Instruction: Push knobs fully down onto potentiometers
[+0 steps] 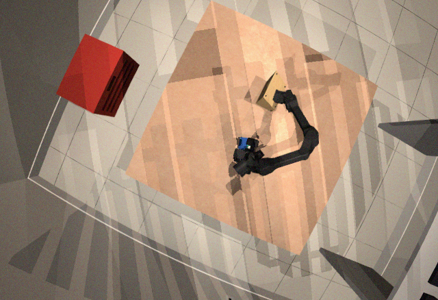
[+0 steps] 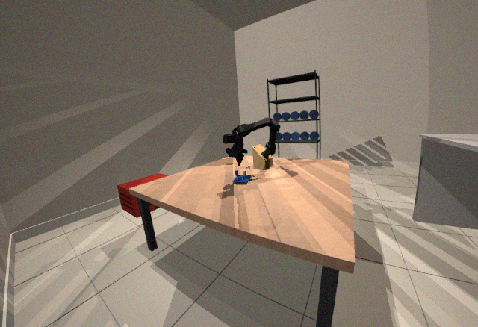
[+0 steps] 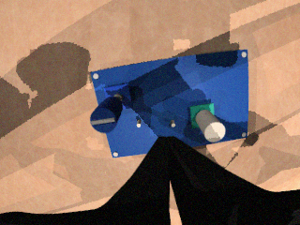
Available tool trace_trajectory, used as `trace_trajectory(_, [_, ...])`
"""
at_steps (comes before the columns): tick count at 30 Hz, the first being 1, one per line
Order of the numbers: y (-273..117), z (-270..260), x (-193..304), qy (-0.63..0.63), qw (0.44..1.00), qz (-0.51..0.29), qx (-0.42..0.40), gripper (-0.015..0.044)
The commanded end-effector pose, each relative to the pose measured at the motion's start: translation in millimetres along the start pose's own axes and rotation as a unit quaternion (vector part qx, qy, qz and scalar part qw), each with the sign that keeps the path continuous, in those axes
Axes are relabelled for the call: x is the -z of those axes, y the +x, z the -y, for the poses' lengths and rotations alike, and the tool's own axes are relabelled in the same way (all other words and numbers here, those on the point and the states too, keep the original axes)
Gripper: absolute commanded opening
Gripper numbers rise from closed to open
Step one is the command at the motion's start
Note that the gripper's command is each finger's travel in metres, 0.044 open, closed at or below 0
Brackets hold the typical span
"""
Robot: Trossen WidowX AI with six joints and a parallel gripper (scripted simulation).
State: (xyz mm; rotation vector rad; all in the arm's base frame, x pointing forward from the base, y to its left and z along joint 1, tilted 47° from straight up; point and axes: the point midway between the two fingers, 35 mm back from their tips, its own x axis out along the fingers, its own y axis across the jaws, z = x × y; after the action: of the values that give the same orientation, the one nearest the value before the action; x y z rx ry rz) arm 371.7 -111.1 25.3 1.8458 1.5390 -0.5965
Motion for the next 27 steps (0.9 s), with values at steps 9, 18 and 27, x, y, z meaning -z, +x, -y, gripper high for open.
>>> trace_trajectory(9, [-5, -11, -2, 0.193, 0.981, -0.001, 0.004, 0.0000])
trace_trajectory(18, [-8, -18, -3, 0.343, 0.939, -0.001, 0.008, 0.0000])
trace_trajectory(27, [-12, -25, -4, 0.484, 0.875, -0.001, 0.012, 0.0000])
